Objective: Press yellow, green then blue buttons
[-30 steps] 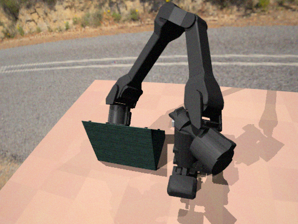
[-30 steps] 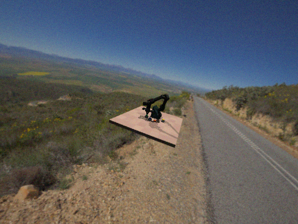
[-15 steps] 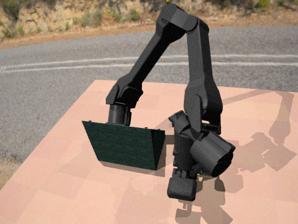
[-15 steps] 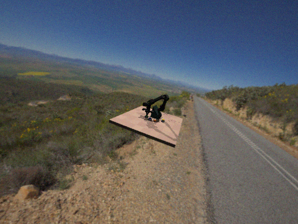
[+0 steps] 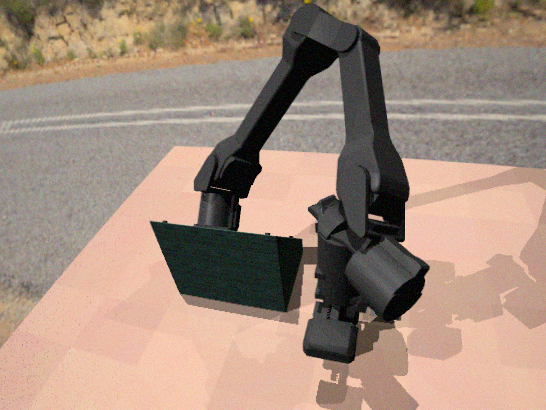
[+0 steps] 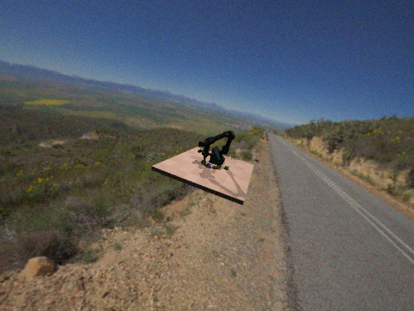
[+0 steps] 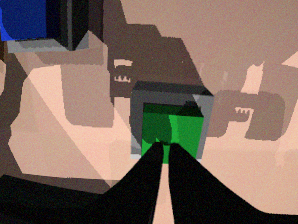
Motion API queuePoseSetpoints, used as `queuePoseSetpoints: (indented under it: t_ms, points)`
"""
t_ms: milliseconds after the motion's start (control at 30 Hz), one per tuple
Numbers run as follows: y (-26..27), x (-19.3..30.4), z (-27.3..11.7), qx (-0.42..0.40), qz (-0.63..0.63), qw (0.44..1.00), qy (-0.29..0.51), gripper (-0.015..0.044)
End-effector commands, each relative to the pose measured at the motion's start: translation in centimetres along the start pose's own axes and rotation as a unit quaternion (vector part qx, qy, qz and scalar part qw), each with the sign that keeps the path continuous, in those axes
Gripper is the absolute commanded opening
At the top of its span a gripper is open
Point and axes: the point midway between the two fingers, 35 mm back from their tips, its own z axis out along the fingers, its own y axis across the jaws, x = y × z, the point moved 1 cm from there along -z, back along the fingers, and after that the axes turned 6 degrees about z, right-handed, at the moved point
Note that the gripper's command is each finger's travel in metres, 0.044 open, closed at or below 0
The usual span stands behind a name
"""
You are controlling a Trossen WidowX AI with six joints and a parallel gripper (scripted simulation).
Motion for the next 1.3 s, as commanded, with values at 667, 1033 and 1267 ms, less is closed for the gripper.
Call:
queuePoseSetpoints:
  t_ms: [667, 1033, 1267]
  points:
    - [4.8, -4.0, -8.5, 0.009, -0.003, 1.0, -0.007, 0.002]
    - [8.9, -6.2, -7.3, 0.004, -0.004, 1.0, -0.006, 0.002]
    - [9.0, -6.2, -2.1, 0.003, -0.005, 1.0, -0.006, 0.002]
